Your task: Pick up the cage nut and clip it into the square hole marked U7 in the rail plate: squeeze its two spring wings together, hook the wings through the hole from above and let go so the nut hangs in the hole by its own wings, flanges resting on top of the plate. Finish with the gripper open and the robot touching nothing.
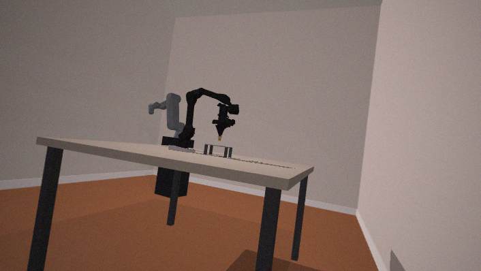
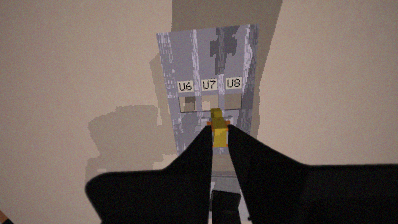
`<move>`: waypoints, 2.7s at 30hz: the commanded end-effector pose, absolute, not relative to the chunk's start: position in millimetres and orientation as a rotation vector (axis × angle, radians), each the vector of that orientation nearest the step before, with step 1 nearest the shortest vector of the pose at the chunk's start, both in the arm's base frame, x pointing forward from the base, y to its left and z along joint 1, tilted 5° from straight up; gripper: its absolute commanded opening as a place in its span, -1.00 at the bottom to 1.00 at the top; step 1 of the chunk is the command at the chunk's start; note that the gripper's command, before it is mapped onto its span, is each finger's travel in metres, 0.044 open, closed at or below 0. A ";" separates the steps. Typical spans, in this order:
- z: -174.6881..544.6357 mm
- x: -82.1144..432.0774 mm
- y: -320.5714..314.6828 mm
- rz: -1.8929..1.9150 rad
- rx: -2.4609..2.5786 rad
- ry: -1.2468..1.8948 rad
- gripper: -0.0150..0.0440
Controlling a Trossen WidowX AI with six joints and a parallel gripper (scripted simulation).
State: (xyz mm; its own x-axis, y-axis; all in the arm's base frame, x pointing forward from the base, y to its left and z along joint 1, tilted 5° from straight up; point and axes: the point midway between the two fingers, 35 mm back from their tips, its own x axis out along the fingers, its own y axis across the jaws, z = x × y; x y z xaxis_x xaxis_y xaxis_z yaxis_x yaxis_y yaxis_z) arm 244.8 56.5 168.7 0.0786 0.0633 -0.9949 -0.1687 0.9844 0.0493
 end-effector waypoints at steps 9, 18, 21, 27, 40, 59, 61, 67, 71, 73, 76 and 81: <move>157.2 246.3 57.5 0.187 -0.092 1.490 -0.38; 149.3 246.9 58.2 0.193 -0.087 1.496 -0.38; 147.0 247.2 58.3 0.193 -0.087 1.496 -0.38; 138.1 248.1 58.9 0.193 -0.087 1.496 -0.38; 124.8 248.9 59.6 0.192 -0.087 1.496 -0.38; 124.5 248.7 60.9 0.185 -0.094 1.495 -0.38; 124.5 248.6 61.3 0.183 -0.095 1.495 -0.38; 124.5 248.5 62.1 0.182 -0.097 1.495 -0.38; 124.5 248.3 62.8 0.180 -0.098 1.495 -0.38; 124.5 248.3 63.0 0.180 -0.098 1.495 -0.38; 124.5 248.2 63.8 0.180 -0.099 1.495 -0.38; 124.5 248.1 64.3 0.179 -0.099 1.495 -0.38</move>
State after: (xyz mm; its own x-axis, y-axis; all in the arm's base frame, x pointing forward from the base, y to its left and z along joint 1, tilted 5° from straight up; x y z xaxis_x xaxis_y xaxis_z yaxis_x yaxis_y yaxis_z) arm 247.3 64.4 124.4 0.0617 0.0610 -0.9962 -0.1839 0.9817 0.0487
